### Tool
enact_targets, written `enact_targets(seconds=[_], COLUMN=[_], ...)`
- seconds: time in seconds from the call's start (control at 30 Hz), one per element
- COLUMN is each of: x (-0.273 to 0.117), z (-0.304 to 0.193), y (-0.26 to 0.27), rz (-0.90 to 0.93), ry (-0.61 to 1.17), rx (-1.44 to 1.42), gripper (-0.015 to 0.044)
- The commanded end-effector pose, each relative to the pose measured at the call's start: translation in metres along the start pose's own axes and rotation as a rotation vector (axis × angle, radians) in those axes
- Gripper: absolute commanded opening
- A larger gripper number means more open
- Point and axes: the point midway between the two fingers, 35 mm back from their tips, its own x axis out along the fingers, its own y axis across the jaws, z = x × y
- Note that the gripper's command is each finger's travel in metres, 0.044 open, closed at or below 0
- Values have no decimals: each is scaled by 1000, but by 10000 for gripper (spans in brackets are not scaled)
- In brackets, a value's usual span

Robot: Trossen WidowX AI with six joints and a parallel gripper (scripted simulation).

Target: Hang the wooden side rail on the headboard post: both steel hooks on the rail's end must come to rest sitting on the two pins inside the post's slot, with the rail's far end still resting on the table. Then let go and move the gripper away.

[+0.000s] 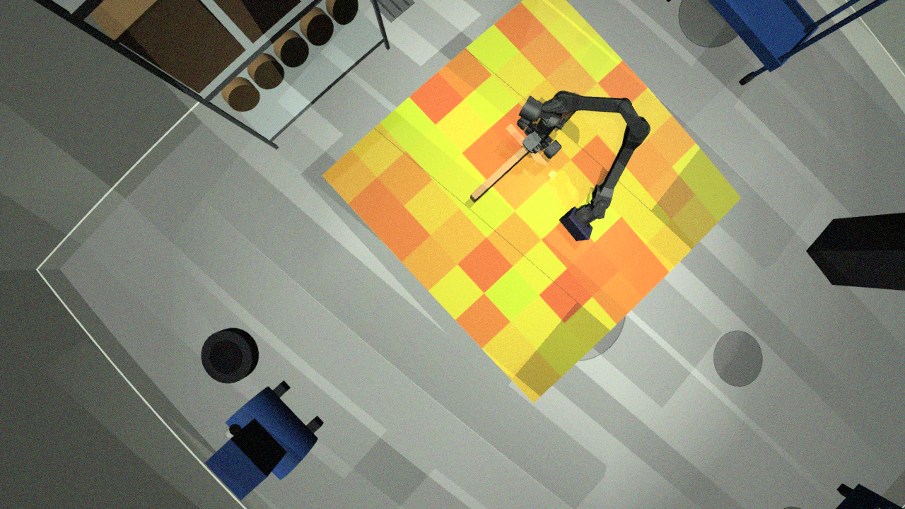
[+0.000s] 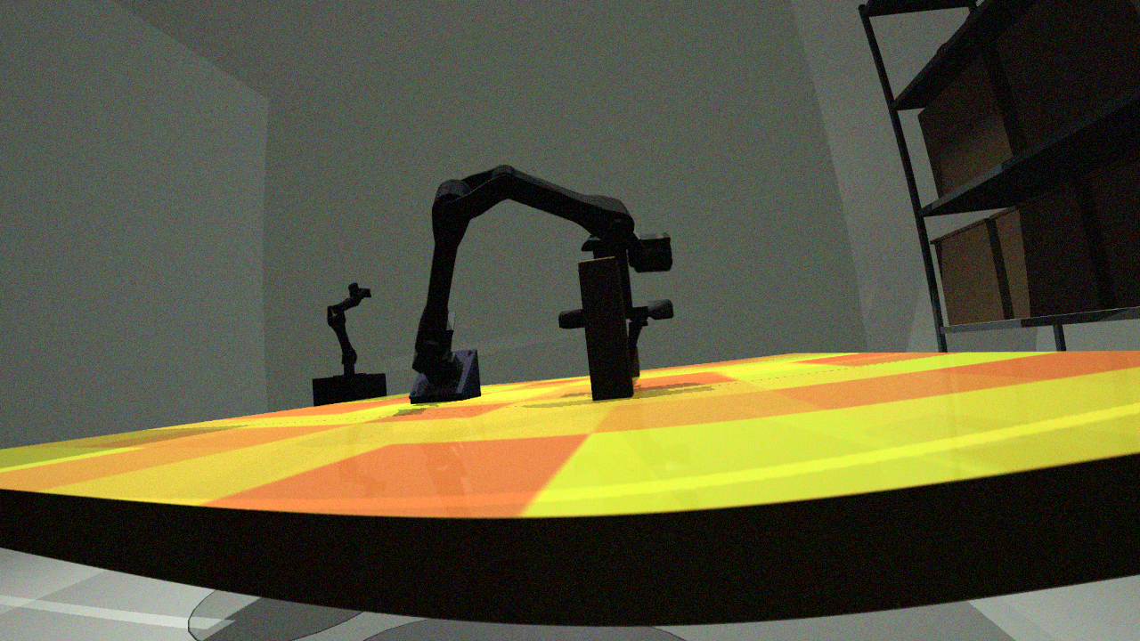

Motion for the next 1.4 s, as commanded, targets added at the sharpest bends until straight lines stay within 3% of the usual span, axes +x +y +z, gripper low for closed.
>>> enact_targets(seconds=[0.0, 1.37], x=[-4, -5], z=[0, -5], y=[-2, -2], rz=[-13, -13], ry=[1, 1], rx=[-6, -6], gripper=[0, 0])
